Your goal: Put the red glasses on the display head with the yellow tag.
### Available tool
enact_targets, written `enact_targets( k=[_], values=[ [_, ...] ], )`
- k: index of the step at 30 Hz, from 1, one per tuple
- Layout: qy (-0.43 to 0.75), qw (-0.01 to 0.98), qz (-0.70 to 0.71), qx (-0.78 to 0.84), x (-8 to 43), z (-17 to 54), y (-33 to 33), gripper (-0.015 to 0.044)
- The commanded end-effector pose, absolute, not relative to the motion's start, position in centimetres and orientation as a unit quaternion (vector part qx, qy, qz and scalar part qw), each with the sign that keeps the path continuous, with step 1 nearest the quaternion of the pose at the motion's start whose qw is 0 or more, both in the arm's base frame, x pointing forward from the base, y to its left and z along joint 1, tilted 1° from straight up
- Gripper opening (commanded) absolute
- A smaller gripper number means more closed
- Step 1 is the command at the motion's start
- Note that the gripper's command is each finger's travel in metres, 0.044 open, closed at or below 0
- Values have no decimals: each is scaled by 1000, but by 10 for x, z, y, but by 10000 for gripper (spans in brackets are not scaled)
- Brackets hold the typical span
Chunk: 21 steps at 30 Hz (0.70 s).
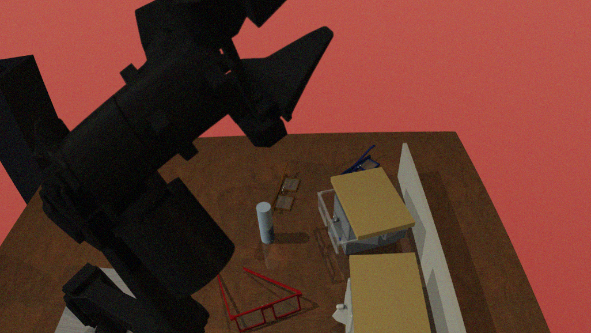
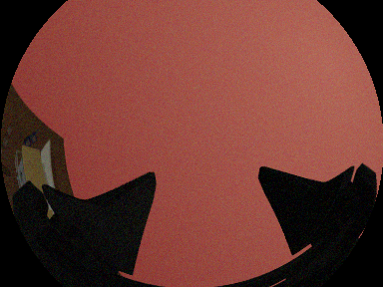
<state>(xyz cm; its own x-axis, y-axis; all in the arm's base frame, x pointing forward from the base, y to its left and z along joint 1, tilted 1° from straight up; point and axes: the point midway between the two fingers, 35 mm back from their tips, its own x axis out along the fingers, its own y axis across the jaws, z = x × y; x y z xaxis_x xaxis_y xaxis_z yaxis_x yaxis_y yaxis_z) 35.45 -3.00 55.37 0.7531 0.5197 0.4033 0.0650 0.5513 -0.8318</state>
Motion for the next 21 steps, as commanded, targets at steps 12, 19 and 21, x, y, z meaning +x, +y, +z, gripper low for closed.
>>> enact_targets(
  k=[12, 19, 21],
  values=[
    [-340, 798, 100, -486, 340, 566, -37, 335],
    [-395, 676, -67, -618, 270, 615, -54, 200],
    [-400, 627, -117, -658, 246, 628, -55, 200]
  ],
)
